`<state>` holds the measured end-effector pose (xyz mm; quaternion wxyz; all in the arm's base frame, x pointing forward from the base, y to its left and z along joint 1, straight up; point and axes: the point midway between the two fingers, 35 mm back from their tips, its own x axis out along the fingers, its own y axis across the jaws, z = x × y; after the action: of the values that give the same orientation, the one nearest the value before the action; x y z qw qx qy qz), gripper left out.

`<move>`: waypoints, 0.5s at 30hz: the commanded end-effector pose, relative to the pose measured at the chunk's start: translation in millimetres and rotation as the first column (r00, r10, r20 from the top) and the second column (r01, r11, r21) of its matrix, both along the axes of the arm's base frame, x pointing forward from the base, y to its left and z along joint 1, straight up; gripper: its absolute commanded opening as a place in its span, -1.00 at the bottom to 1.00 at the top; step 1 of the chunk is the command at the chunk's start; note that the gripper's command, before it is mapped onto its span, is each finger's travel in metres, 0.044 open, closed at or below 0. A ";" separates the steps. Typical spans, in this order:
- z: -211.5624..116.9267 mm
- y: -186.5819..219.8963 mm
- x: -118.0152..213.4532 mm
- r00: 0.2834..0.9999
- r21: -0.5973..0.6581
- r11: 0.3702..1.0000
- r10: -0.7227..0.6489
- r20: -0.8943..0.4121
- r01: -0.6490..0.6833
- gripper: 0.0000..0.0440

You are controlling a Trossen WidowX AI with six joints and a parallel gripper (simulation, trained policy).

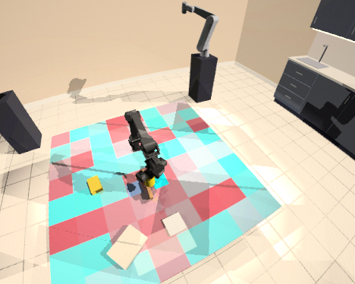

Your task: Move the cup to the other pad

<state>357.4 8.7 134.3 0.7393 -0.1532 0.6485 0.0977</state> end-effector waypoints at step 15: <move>-23.7 62.3 -5.3 0.998 0.016 0.998 0.052 0.026 -0.053 -1.00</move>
<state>353.8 66.5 115.3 0.7454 -0.1657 0.6340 0.1227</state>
